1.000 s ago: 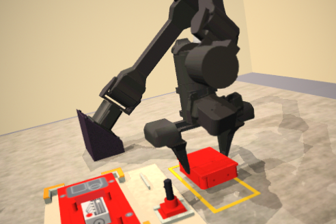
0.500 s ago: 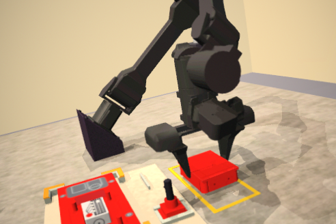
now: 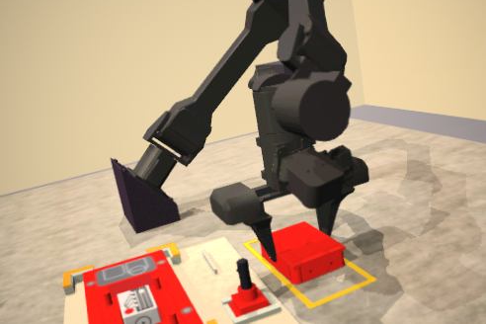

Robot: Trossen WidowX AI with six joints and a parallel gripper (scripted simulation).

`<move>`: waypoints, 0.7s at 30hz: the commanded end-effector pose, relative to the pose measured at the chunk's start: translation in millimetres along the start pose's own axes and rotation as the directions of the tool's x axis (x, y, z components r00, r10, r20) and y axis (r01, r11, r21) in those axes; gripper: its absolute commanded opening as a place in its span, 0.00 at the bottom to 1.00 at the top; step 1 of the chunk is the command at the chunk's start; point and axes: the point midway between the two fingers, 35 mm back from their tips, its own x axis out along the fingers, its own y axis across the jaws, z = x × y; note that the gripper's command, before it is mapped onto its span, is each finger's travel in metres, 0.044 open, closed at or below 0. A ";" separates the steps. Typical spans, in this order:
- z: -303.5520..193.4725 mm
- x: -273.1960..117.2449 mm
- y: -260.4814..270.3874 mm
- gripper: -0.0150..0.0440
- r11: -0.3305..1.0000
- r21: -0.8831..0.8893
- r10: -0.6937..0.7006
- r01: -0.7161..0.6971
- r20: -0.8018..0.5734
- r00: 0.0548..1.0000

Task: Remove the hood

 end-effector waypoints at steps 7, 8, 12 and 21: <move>0.1 -0.2 0.1 0.70 1.000 -0.001 0.000 0.000 0.000 1.000; 0.1 -0.2 0.1 0.74 1.000 -0.001 0.000 0.000 0.000 1.000; 0.1 -0.2 0.1 0.92 1.000 -0.001 0.000 0.000 0.000 1.000; 2.0 -54.4 -1.7 1.00 1.000 0.001 0.000 0.000 -0.002 1.000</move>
